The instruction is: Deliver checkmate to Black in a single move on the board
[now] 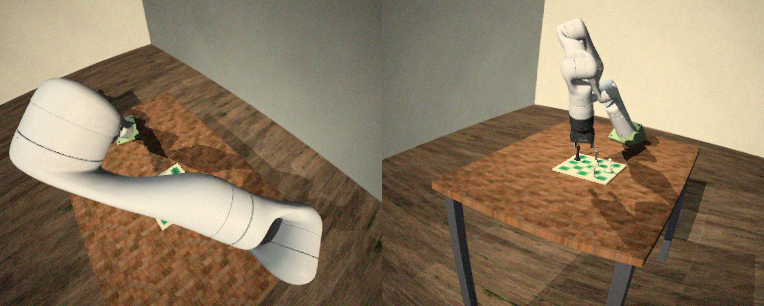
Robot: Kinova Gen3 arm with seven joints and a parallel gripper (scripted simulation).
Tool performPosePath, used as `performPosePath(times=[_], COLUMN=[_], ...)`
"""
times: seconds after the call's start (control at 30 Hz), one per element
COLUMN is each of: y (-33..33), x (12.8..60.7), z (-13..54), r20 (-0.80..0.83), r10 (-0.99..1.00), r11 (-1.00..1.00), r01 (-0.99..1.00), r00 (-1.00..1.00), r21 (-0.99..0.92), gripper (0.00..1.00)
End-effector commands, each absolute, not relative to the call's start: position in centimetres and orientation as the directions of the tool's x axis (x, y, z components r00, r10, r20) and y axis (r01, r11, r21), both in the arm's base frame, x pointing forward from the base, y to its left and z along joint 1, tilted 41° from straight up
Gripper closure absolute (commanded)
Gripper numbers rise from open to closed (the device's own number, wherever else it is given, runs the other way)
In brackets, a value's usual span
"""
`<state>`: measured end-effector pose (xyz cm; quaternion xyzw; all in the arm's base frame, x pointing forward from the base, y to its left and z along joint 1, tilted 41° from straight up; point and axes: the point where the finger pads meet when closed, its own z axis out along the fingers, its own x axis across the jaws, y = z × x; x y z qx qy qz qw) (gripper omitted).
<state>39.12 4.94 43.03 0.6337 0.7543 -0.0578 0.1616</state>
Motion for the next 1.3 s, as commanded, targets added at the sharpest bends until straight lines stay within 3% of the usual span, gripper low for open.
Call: performPosePath(times=[0.0, 0.53, 1.27], y=[5.8, 6.7, 6.7], x=[37.4, 34.0, 33.2], z=[43.5, 40.7, 40.1], r20=[-0.342, -0.556, -0.602], r10=[0.918, 0.693, 0.626], r11=[0.272, 0.677, 0.747], r01=[0.945, 0.679, 0.602], r00=[-0.199, -0.458, -0.495], r21=[0.181, 0.285, 0.283], gripper=[0.0, 0.0, 0.0])
